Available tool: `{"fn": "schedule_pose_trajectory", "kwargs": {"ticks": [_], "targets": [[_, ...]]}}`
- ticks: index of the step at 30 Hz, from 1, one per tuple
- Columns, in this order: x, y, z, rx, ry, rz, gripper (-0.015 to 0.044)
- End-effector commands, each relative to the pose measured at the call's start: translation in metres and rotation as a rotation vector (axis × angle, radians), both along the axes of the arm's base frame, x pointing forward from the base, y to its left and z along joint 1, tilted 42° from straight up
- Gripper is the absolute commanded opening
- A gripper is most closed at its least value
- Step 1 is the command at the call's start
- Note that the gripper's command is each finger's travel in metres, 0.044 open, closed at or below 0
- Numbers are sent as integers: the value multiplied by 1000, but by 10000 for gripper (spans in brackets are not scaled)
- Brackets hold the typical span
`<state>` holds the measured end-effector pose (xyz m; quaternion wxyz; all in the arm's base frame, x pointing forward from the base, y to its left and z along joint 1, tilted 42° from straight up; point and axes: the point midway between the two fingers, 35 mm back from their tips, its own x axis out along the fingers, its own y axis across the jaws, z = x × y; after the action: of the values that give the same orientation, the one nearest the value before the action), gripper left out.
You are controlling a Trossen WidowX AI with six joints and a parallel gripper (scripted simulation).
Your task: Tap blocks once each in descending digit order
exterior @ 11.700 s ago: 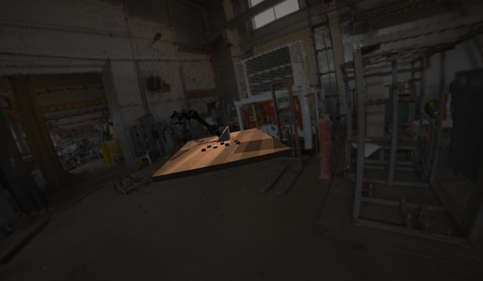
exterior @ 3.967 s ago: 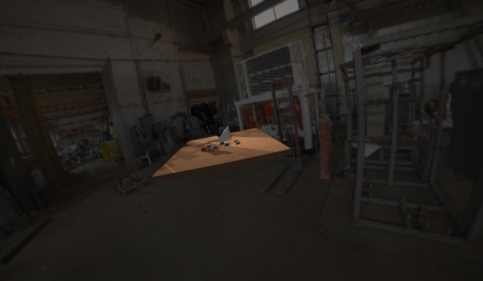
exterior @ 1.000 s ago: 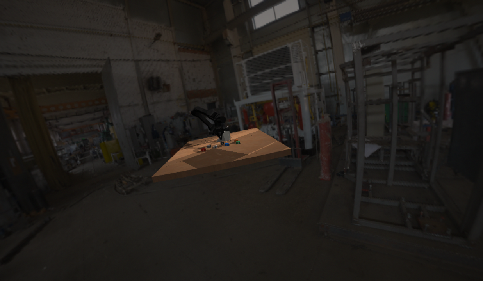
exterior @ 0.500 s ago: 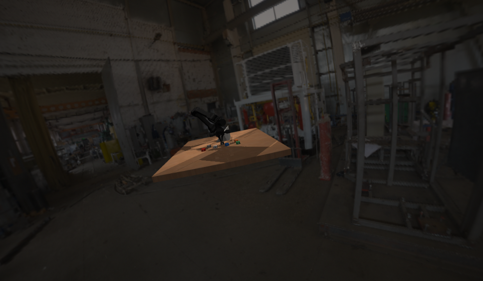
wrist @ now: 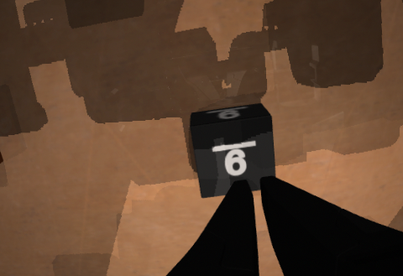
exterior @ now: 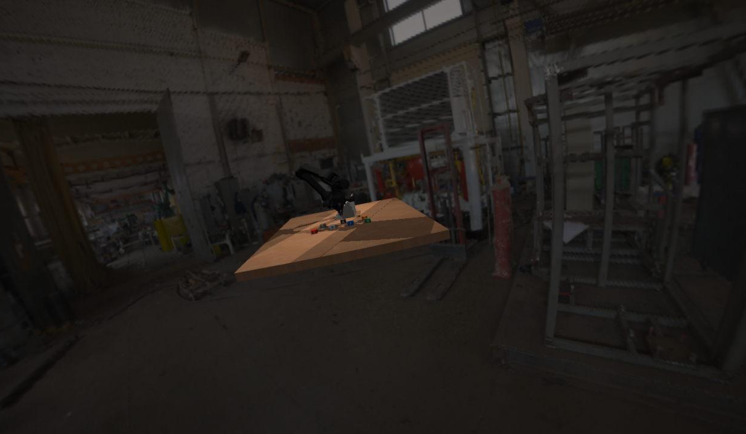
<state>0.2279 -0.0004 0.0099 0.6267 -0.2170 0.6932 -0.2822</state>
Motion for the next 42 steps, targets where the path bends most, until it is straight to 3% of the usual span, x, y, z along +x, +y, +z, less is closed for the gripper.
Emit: {"fn": "schedule_pose_trajectory", "kwargs": {"ticks": [1,5,10,20,25,31,42], "targets": [[8,21,21,9,-13,1,20],[10,50,57,8,-12,0,20],[16,54,57,8,-13,0,20],[106,78,23,10,-18,0,20],[108,73,16,11,-19,0,20],[100,27,-37,8,-20,0,20],[99,18,-46,7,-19,0,20]]}}
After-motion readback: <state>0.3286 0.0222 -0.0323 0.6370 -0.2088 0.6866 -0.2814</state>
